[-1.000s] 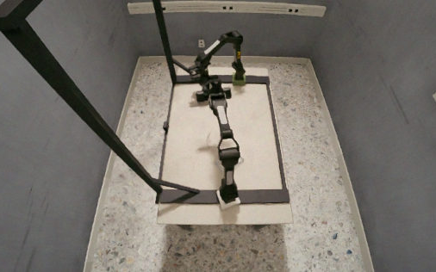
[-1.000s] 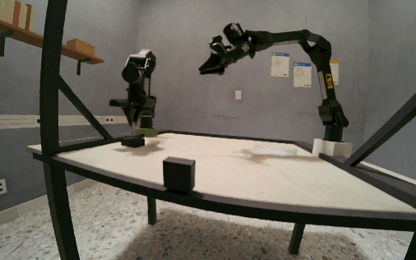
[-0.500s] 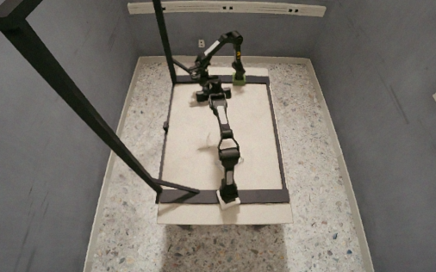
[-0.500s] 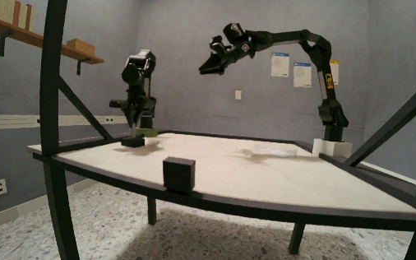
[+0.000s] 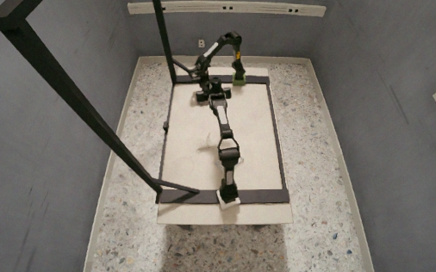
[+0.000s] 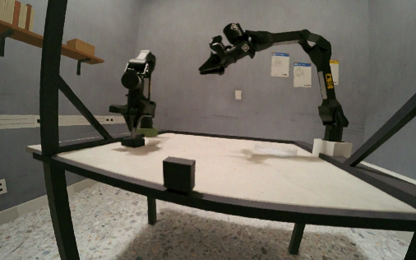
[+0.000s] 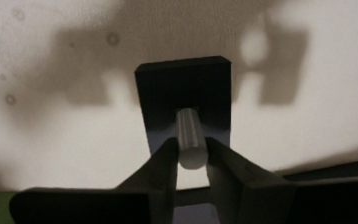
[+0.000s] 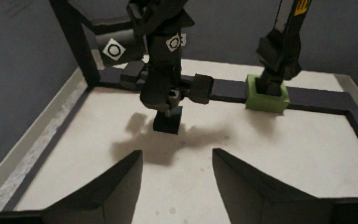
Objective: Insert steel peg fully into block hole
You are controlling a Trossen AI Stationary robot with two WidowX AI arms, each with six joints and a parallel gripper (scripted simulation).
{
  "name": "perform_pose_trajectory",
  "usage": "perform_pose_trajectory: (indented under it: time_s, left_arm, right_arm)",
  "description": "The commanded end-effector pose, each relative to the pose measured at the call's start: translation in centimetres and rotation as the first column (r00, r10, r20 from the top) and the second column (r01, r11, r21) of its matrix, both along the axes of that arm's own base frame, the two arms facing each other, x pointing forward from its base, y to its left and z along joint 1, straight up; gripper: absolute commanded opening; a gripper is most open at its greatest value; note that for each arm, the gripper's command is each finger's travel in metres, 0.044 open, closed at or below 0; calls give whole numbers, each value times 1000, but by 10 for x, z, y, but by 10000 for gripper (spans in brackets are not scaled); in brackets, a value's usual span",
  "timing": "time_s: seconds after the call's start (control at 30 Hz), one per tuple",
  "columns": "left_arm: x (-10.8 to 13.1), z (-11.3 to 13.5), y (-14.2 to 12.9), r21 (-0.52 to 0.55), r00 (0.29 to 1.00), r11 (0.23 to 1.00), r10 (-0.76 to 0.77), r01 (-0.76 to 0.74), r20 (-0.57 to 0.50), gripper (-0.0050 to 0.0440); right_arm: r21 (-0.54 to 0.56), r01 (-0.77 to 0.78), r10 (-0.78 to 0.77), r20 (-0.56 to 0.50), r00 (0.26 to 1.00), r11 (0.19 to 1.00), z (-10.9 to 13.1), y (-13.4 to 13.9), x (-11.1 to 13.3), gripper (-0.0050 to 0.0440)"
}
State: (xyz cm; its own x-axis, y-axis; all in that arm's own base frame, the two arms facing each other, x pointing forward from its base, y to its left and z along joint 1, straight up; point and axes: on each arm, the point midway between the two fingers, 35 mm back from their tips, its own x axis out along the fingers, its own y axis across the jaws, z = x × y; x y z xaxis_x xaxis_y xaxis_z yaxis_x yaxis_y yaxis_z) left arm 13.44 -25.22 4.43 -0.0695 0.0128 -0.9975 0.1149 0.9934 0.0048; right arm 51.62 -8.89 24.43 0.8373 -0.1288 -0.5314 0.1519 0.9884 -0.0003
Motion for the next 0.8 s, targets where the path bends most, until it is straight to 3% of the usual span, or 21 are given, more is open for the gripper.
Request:
perform_pose_trajectory:
  time_s: [0.0, 0.77]
  left_arm:
    - [0, -2, 0, -5, 1000, 1000, 1, -1, 2, -50]
    - [0, -29, 0, -5, 1000, 1000, 1, -1, 1, -50]
  right_arm:
    - [-5, 2, -2, 31, 1000, 1000, 15, 0, -1, 200]
    - [-5, 2, -2, 31, 1000, 1000, 15, 0, -1, 200]
